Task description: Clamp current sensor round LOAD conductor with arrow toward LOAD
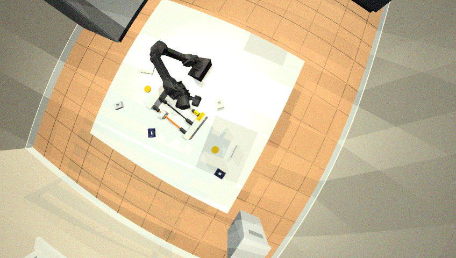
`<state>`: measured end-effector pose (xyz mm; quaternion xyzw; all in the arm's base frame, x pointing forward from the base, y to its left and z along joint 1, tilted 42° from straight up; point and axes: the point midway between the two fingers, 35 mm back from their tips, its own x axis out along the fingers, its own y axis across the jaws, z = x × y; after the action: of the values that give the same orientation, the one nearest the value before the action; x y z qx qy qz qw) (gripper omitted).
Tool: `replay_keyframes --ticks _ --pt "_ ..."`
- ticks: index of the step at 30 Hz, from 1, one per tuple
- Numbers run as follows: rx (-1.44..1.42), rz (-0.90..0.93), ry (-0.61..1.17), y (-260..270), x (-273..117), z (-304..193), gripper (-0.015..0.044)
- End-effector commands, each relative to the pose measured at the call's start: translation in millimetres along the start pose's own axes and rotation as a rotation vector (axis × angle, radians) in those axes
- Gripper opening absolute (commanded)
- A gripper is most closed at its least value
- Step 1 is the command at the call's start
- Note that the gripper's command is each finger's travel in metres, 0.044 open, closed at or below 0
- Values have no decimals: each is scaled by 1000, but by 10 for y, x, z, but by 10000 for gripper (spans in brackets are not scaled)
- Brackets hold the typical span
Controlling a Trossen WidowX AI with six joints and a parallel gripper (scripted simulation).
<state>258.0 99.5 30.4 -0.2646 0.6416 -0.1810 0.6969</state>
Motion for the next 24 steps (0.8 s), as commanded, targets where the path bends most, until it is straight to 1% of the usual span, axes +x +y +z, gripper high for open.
replay_keyframes --ticks 1,4,12,24 --pt "251 -74 129 -532 152 -356 440" --pt "346 -104 174 -707 192 -503 440" --pt "346 -104 174 -707 208 -504 440" --pt "346 -102 173 -717 397 -524 440"
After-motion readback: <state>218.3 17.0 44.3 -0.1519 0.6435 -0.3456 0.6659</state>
